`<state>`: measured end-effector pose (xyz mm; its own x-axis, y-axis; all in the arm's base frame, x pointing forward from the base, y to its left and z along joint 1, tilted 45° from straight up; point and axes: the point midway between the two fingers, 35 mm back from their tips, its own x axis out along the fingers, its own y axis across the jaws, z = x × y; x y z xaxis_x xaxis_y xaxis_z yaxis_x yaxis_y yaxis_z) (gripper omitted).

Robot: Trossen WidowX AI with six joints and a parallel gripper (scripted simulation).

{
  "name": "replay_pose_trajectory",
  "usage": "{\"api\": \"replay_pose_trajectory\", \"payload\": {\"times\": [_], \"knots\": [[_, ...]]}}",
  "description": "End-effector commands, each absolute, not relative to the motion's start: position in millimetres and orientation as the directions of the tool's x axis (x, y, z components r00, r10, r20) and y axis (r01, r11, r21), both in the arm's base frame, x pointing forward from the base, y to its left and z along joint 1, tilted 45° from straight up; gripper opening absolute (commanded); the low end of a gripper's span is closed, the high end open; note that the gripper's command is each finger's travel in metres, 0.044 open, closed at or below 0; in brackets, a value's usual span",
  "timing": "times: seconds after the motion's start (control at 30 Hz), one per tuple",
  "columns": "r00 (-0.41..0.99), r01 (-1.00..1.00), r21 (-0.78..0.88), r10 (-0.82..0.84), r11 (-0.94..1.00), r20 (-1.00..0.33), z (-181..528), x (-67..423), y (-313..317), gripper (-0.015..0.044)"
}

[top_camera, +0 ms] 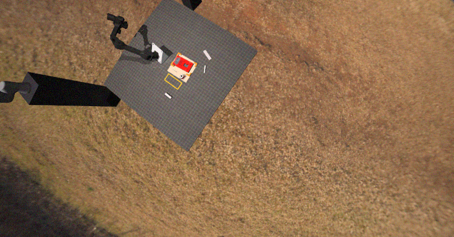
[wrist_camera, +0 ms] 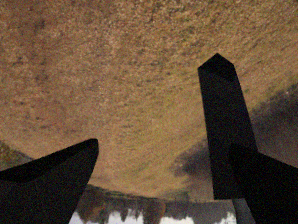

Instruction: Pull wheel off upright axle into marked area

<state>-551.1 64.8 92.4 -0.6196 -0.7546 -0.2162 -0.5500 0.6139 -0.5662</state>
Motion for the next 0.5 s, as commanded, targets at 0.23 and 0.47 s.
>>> {"api": "replay_pose_trajectory", "payload": {"times": [0.23, 0.47], "knots": [[-0.749, -0.224, -0.726, -0.592, 0.65, -0.298, 80.3, -537.7, 150.6, 0.03], [-0.83, 0.126, -0.824, -0.397, 0.552, -0.392, 67.3, -505.1, 239.1, 0.03]]}}
